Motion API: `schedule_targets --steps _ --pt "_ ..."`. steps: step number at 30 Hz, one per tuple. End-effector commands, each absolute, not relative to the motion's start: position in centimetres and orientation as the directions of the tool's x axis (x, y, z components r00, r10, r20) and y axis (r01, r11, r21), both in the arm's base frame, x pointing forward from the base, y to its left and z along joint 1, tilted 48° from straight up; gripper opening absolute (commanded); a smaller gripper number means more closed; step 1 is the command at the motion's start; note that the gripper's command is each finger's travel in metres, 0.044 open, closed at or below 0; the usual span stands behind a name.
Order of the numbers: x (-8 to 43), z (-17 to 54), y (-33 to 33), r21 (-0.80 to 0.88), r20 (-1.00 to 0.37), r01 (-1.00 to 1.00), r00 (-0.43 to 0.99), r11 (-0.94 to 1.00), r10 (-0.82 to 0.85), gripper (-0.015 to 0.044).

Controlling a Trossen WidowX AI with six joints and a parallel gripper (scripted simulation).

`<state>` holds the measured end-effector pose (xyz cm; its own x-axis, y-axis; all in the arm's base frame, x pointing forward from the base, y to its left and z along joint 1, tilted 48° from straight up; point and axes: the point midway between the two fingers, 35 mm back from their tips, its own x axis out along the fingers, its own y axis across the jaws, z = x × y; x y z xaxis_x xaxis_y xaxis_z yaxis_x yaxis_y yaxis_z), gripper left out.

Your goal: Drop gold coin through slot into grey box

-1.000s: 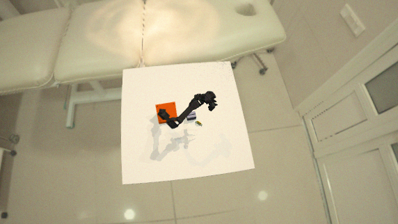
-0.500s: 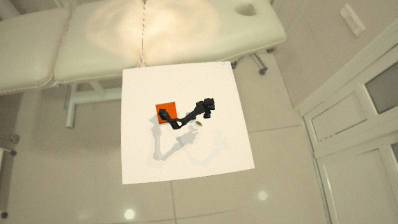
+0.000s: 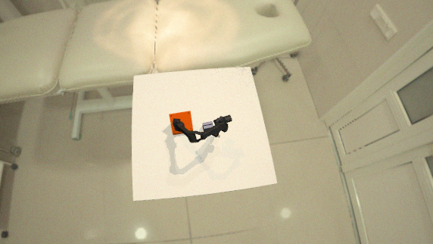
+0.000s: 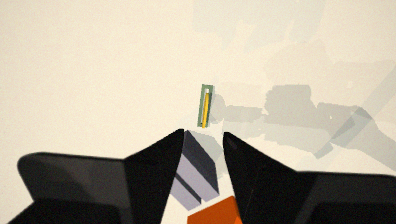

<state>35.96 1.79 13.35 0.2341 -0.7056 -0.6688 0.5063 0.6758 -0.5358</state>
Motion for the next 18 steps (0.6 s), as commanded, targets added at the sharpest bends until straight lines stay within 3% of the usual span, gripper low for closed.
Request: schedule_targets --steps 1,18 --pt "35.2 12.9 1.3 -0.534 -0.677 0.538 0.191 0.653 -0.711 0.0161" --pt "36.4 9.5 -2.1 -0.534 -0.675 0.539 0.192 0.651 -0.712 0.0161"
